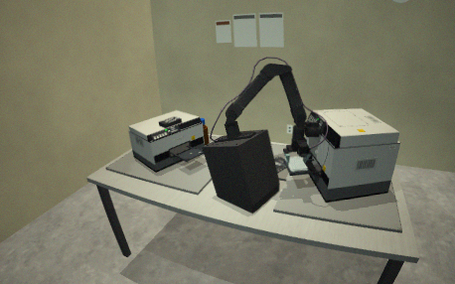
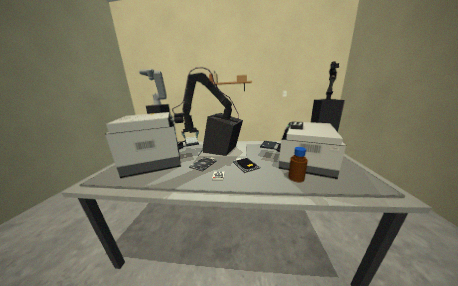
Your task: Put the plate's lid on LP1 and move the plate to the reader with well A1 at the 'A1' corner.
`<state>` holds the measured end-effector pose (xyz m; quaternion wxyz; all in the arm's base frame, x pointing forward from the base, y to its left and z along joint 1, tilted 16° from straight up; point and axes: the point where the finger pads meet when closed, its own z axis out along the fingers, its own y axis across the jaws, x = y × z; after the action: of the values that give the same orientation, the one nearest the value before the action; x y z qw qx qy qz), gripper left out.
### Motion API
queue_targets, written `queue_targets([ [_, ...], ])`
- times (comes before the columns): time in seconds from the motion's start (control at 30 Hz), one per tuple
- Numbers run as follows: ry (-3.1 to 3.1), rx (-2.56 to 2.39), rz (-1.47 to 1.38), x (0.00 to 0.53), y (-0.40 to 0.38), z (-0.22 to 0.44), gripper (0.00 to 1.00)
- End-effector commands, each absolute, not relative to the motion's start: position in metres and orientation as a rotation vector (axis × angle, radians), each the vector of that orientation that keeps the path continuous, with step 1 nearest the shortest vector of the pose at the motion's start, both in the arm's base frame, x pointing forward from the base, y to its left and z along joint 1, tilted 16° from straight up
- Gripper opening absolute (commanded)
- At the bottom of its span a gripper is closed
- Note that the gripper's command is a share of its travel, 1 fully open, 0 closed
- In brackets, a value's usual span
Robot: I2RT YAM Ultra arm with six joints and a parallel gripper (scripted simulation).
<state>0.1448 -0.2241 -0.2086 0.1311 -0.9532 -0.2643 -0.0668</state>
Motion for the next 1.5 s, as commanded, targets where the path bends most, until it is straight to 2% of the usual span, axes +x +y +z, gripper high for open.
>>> queue_targets([
  [0.0,-0.766,-2.823,-0.205,0.150,-0.247,-0.196,0.86],
  [1.47,-0.780,-2.821,-0.208,0.153,-0.240,-0.210,0.86],
])
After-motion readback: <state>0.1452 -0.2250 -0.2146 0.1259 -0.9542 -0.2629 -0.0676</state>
